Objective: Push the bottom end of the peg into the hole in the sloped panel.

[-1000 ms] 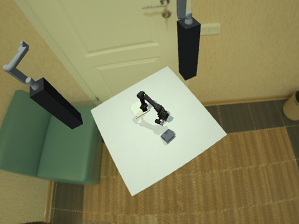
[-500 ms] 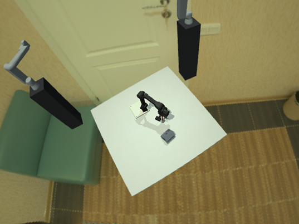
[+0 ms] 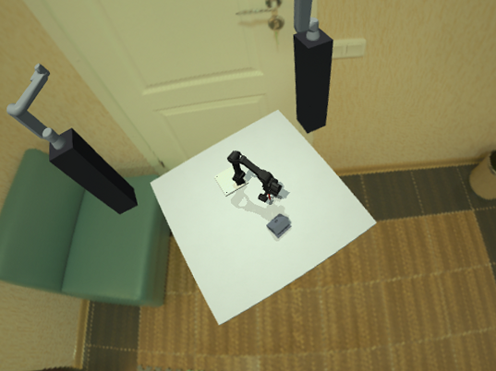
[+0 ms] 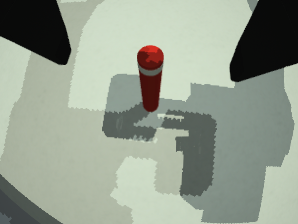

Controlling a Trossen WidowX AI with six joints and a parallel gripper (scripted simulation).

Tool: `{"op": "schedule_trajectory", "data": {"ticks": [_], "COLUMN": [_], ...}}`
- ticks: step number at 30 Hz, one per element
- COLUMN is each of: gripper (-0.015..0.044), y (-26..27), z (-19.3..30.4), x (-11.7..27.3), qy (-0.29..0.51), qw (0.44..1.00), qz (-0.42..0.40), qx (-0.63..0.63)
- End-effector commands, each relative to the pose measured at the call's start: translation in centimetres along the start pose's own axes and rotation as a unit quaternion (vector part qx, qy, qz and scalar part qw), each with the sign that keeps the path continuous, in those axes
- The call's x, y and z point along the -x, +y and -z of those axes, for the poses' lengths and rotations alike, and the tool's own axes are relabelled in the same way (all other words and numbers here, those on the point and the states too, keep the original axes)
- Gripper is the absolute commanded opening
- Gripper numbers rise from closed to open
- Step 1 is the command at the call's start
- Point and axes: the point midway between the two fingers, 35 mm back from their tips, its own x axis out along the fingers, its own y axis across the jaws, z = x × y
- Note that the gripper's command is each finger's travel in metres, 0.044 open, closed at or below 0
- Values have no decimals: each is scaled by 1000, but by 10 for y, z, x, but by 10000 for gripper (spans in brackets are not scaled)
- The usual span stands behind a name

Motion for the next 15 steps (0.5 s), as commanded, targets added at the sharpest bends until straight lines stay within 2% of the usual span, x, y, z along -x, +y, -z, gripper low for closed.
{"op": "schedule_trajectory", "data": {"ticks": [1,15], "gripper": [440,440], "y": [1,1], "z": [1,3], "x": [-11,-33], "qy": [6,6], "qw": [1000,1000], "qz": [-2,-2], "qx": [-2,-2]}}
